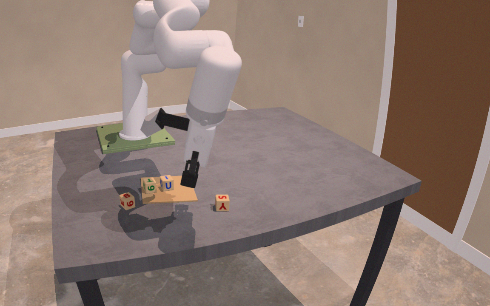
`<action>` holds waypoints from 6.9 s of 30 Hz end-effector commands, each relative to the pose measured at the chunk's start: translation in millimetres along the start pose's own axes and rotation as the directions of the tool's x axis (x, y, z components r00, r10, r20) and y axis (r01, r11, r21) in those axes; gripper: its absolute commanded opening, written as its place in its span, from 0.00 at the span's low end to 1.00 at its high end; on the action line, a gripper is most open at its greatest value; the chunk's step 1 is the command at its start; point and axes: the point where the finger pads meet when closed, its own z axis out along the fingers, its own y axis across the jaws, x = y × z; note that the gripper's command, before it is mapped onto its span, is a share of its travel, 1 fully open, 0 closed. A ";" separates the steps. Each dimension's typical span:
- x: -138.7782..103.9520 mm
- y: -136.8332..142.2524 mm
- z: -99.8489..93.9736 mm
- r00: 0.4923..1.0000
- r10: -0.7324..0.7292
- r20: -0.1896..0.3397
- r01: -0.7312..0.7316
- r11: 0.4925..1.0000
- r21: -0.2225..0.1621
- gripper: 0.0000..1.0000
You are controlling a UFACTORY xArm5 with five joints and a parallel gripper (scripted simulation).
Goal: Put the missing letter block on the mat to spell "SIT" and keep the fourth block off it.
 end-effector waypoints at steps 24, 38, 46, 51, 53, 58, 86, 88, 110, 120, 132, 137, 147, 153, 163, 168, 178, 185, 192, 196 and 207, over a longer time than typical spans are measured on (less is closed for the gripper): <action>35.7 48.8 14.8 0.866 0.481 -0.139 -0.495 0.863 -0.099 1.00; 56.6 79.5 21.8 0.669 0.697 -0.259 -0.734 0.673 -0.087 1.00; 68.1 96.9 24.6 0.529 0.784 -0.324 -0.838 0.543 -0.052 1.00; 75.1 107.7 26.0 0.435 0.825 -0.361 -0.888 0.459 -0.021 1.00; 76.2 109.5 26.2 0.419 0.831 -0.367 -0.896 0.445 -0.015 1.00; 76.3 109.6 26.2 0.418 0.831 -0.367 -0.896 0.444 -0.015 1.00; 76.3 109.6 26.2 0.418 0.831 -0.367 -0.896 0.444 -0.015 1.00; 76.3 109.6 26.2 0.418 0.831 -0.367 -0.896 0.444 -0.015 1.00; 76.3 109.0 26.4 0.429 0.828 -0.363 -0.891 0.453 -0.020 1.00; 76.7 100.5 28.8 0.589 0.759 -0.278 -0.801 0.594 -0.075 1.00; 77.6 89.6 30.7 0.766 0.624 -0.157 -0.641 0.761 -0.102 1.00; 78.3 84.9 31.0 0.831 0.547 -0.103 -0.556 0.826 -0.096 1.00; 79.9 76.2 30.7 0.927 0.375 -0.010 -0.375 0.925 -0.055 1.00; 81.1 71.4 30.0 0.964 0.263 0.034 -0.263 0.965 -0.016 1.00; 83.7 63.9 28.0 0.995 0.057 0.083 -0.064 0.995 0.074 1.00; 85.1 60.8 26.7 0.995 -0.038 0.093 0.027 0.992 0.121 1.00; 88.3 55.3 23.5 0.970 -0.226 0.086 0.203 0.954 0.219 1.00; 91.3 51.5 20.2 0.927 -0.371 0.053 0.340 0.892 0.299 1.00; 94.6 48.6 16.8 0.869 -0.495 0.000 0.461 0.809 0.366 1.00; 95.6 47.9 15.7 0.850 -0.527 -0.019 0.493 0.781 0.383 1.00; 102.3 44.8 8.5 0.705 -0.690 -0.165 0.673 0.578 0.461 1.00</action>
